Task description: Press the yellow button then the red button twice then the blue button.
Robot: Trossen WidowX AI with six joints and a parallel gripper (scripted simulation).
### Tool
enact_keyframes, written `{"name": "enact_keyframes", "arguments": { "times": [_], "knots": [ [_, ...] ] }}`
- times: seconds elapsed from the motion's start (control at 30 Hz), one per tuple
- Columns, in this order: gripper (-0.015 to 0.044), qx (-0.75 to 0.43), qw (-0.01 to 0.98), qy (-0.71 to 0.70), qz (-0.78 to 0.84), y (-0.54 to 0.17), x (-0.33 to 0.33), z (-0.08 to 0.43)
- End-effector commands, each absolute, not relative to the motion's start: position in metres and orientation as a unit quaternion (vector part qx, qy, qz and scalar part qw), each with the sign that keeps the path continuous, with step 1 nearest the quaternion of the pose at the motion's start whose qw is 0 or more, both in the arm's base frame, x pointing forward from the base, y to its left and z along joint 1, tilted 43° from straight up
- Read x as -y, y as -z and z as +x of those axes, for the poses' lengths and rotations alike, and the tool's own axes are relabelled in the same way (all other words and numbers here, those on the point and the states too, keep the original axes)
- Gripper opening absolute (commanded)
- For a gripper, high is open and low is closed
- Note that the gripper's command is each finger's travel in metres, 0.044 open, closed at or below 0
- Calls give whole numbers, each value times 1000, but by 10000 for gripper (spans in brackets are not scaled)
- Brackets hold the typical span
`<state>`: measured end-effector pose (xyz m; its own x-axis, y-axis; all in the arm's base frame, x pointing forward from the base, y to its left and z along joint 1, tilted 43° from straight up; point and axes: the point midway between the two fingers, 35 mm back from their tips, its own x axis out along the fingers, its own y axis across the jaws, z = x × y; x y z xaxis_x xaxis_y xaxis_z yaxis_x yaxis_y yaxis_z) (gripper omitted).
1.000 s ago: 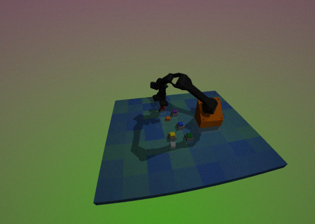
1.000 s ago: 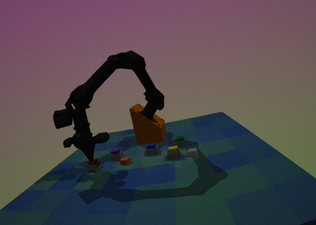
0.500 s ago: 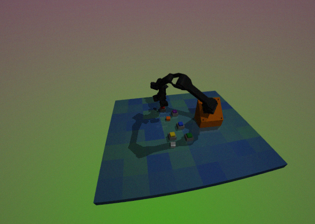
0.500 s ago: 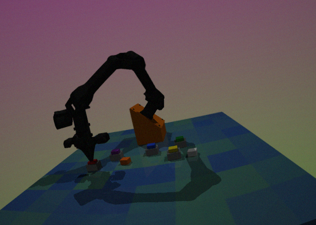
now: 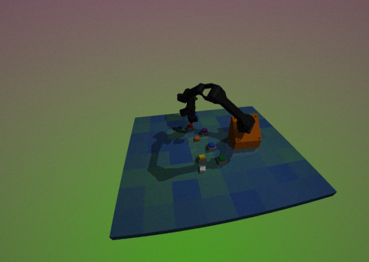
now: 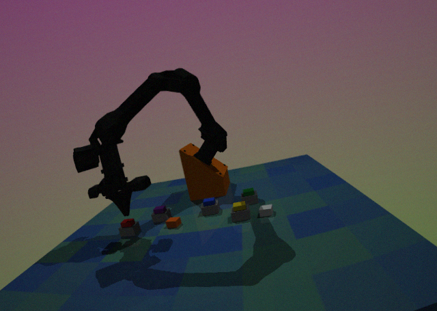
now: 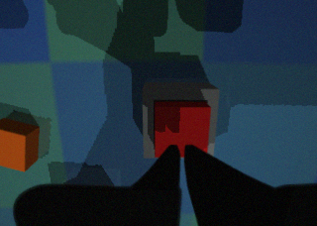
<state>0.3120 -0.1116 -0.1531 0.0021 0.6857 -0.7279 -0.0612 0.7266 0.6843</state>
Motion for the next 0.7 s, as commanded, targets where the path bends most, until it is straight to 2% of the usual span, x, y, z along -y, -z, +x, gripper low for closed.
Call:
{"name": "enact_keyframes", "arguments": {
  "times": [0.0, 0.2, 0.37, 0.67],
  "knots": [
    [20, -645, 673, -279, 231, 145, 121, 317],
    [20, -646, 673, -278, 231, 102, 161, 316],
    [20, -646, 673, -278, 231, 98, 162, 316],
    [20, -647, 672, -277, 232, 13, 94, 290]
  ]
}}
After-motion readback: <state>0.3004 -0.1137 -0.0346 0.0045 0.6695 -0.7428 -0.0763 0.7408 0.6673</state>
